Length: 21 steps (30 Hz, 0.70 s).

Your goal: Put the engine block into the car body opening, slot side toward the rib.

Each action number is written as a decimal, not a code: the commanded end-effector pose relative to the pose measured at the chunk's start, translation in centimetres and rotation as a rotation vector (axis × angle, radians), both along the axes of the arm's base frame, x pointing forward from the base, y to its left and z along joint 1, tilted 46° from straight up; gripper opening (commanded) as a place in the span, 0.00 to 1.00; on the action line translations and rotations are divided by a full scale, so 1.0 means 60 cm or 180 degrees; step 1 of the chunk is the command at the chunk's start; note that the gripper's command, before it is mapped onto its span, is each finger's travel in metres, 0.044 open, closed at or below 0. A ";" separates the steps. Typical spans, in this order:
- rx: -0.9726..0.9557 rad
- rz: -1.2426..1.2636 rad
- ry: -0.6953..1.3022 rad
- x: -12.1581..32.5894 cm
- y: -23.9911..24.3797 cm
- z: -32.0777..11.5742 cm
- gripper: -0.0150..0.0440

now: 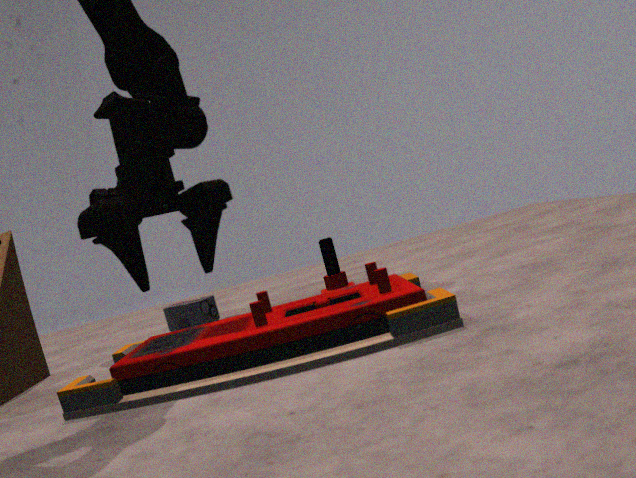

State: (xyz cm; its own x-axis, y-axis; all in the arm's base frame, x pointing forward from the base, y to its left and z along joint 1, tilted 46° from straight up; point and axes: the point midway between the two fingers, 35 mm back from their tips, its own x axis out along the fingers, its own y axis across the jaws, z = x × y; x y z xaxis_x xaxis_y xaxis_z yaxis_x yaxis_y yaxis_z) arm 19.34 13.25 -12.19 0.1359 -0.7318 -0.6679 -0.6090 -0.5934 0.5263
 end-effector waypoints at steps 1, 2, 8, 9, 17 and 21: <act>0.0032 0.0199 0.0312 0.004 0.006 0.005 1.00; 0.0034 0.0259 0.0404 0.005 0.006 0.005 1.00; 0.0051 0.0535 0.0811 0.007 0.008 0.009 1.00; 0.0051 0.0535 0.0811 0.007 0.008 0.009 1.00; 0.0049 0.0535 0.0810 0.010 -0.009 -0.010 1.00; 0.0049 0.0535 0.0810 0.010 -0.010 -0.011 1.00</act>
State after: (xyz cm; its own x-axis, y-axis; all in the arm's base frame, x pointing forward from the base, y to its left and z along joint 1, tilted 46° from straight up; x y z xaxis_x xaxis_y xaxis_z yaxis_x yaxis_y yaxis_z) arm 20.01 12.91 -12.65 0.0789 -0.6997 -0.7101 -0.3581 -0.6847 0.6349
